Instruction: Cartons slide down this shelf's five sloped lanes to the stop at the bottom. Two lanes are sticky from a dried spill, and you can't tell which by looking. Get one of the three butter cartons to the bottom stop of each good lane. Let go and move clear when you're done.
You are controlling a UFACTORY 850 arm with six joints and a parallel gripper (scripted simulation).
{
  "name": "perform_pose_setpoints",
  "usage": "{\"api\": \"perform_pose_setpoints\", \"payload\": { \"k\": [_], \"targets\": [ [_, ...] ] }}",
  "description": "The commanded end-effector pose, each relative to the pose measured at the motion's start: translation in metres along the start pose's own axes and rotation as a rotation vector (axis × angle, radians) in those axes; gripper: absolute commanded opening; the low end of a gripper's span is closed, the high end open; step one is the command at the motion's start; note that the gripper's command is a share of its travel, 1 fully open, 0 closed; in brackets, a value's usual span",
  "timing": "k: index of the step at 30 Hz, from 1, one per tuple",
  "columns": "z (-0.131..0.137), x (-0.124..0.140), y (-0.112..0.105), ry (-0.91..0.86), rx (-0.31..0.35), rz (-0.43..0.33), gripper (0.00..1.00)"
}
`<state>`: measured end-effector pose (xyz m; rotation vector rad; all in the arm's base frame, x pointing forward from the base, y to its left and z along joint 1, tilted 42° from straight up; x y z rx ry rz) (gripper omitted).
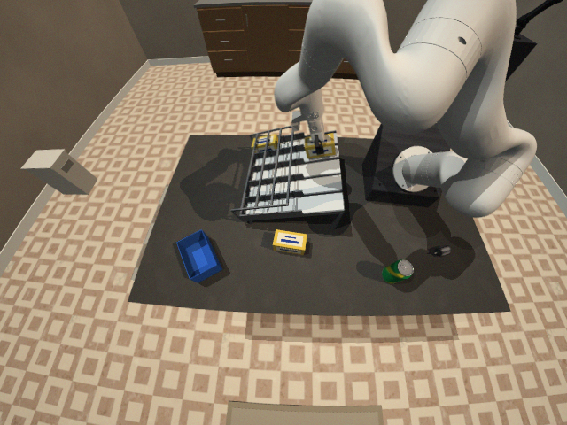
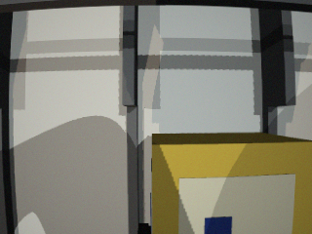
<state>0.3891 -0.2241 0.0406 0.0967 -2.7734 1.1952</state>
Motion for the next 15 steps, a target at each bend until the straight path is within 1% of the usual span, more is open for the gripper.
{"api": "perform_pose_setpoints", "payload": {
  "k": [1, 4, 15],
  "targets": [
    [0.0002, -0.0004, -0.0009, 0.000, 0.001, 0.001, 0.00],
    [-0.0003, -0.0004, 0.0021, 0.000, 0.001, 0.001, 0.00],
    [-0.0003, -0.0004, 0.0021, 0.000, 0.001, 0.001, 0.00]
  ]
}}
Point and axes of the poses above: the point where the finger pads meet when closed, its own y axis out along the fingers, its own z axis across the jaws, x = y × z, the point moved 8 cm from there along -y, back along the fingers, and after that the axes turned 4 degrees about -y, right-handed, at the moved point
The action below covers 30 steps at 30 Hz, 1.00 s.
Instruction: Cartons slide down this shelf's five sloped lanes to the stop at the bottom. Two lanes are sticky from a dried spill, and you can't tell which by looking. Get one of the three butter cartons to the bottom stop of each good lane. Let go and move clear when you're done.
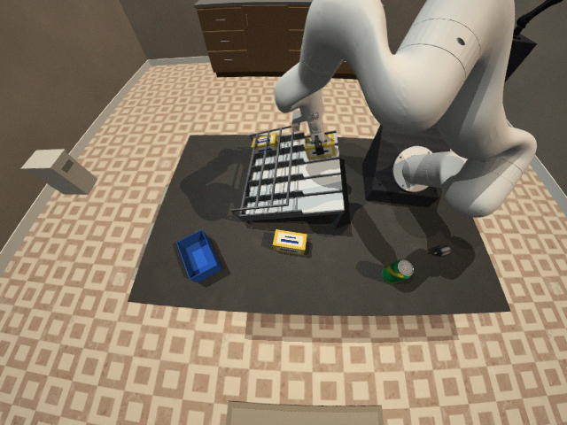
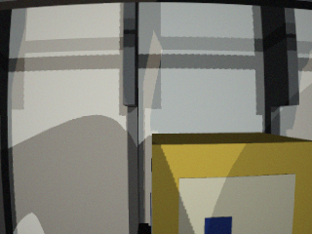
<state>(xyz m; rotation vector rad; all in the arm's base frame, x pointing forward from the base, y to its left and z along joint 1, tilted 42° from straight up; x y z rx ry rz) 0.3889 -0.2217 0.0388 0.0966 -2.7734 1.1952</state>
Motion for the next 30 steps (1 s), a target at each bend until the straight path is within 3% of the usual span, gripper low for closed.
{"api": "perform_pose_setpoints", "payload": {
  "k": [1, 30],
  "targets": [
    [0.0002, -0.0004, -0.0009, 0.000, 0.001, 0.001, 0.00],
    [0.0001, 0.0000, 0.0043, 0.000, 0.001, 0.001, 0.00]
  ]
}}
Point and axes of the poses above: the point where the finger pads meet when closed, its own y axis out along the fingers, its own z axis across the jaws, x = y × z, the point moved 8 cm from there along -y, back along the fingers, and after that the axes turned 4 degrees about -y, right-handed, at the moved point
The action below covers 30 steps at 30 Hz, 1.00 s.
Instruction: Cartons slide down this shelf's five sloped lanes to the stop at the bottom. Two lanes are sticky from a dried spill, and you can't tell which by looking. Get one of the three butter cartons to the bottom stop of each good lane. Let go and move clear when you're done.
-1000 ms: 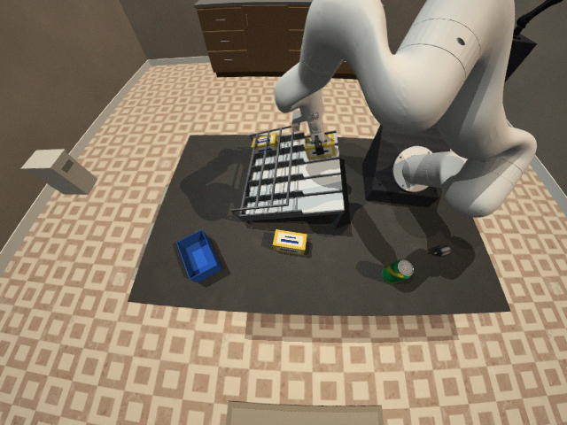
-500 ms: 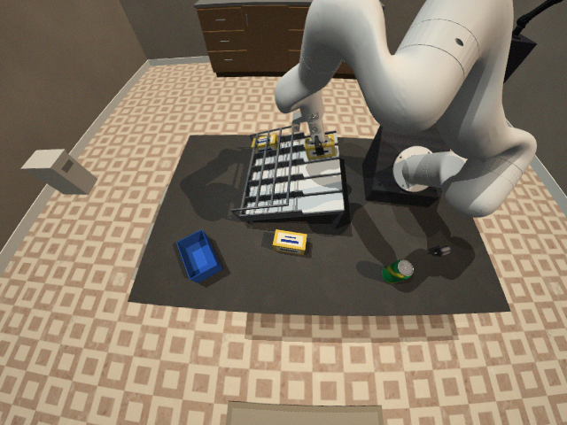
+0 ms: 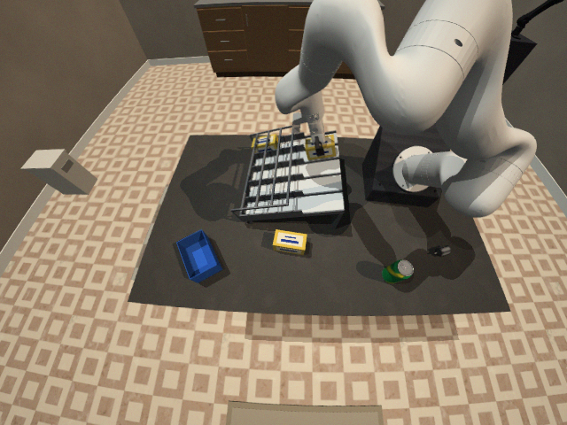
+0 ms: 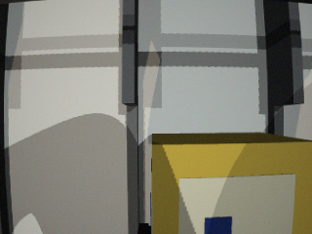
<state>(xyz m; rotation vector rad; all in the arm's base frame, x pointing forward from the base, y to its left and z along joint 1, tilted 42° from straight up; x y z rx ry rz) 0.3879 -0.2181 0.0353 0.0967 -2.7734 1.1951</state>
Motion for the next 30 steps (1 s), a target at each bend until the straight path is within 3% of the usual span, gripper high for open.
{"api": "perform_pose_setpoints", "payload": {
  "k": [1, 30],
  "targets": [
    [0.0002, -0.0004, -0.0008, 0.000, 0.001, 0.002, 0.00],
    [0.0010, -0.0009, 0.0036, 0.000, 0.001, 0.002, 0.00]
  ]
}}
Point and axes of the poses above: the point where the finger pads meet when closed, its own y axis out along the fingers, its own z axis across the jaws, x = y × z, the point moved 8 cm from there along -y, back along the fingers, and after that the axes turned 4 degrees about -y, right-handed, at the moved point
